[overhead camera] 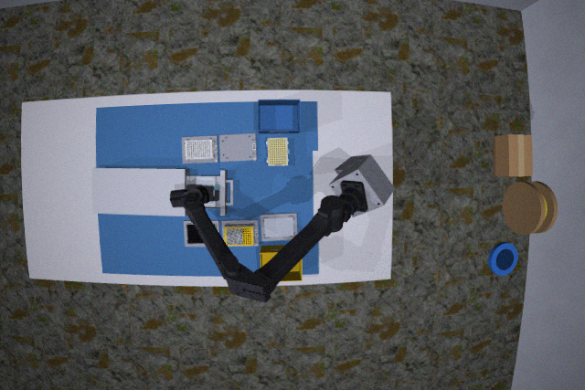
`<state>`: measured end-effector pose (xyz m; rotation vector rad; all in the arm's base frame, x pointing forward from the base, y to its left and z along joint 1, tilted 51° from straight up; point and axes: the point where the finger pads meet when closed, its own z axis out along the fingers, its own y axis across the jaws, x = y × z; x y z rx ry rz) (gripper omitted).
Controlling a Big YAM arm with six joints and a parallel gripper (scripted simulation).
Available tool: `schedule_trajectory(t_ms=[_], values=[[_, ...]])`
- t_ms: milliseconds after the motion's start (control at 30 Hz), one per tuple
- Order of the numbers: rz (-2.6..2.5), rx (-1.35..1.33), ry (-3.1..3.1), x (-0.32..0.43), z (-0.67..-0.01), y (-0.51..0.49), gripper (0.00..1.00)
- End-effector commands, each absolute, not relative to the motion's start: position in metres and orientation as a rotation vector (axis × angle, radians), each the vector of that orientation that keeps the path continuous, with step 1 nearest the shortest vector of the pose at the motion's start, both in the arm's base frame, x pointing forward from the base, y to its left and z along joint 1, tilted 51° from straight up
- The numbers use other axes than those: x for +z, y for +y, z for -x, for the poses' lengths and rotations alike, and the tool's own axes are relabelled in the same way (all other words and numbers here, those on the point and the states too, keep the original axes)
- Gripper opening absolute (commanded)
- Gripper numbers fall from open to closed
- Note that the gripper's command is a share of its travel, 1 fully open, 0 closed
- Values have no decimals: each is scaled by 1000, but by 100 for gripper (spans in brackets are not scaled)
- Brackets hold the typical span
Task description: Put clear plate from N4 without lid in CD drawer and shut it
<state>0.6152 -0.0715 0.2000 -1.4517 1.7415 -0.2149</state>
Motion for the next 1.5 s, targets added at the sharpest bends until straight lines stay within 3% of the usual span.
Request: schedule_trajectory(t_ms=[0, 1467], values=[[1456, -239, 1705, 216, -632, -65, 100], [1463, -246, 1694, 228, -626, -64, 100]])
